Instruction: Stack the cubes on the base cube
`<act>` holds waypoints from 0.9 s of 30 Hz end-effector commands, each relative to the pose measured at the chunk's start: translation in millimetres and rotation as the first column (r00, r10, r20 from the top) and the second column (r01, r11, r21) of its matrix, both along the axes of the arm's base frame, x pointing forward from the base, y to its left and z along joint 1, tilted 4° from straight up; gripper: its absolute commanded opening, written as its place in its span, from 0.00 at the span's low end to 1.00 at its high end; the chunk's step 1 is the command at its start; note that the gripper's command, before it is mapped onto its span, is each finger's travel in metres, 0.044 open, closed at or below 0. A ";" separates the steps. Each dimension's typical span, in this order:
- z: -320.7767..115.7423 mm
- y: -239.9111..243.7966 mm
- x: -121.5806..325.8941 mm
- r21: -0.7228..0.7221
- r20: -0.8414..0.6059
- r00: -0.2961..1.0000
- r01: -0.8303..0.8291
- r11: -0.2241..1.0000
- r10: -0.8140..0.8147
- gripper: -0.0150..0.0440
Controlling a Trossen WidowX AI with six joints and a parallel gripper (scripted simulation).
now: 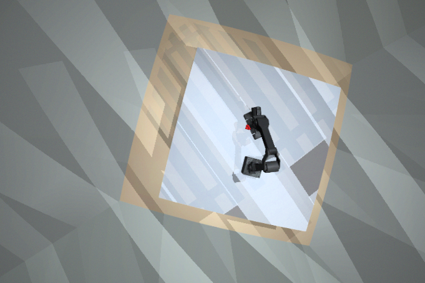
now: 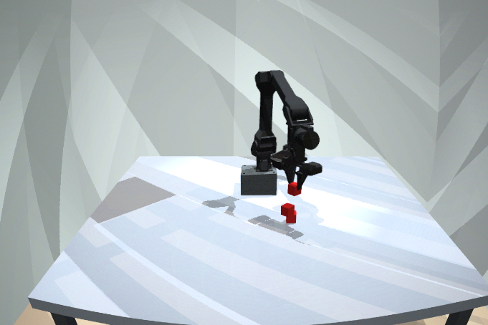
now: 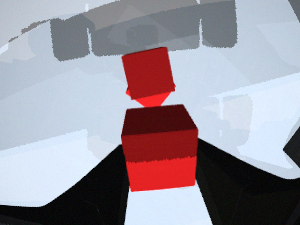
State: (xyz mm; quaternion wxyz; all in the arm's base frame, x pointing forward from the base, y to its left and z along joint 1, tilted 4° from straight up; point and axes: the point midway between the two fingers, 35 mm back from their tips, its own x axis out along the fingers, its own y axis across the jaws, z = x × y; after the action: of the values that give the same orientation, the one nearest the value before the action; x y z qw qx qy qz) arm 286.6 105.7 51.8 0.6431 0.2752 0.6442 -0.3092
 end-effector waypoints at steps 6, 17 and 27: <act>-13.3 6.0 -7.4 0.003 -0.009 1.000 -0.018 1.000 0.018 0.43; -32.9 4.5 -9.5 0.003 -0.009 1.000 -0.017 1.000 0.017 0.43; -34.7 4.5 -9.4 0.003 -0.009 1.000 -0.017 1.000 0.017 0.43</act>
State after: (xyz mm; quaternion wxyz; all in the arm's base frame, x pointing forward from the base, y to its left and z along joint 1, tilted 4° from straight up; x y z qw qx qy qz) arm 278.4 109.9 19.8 0.6450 0.2678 0.6483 -0.3032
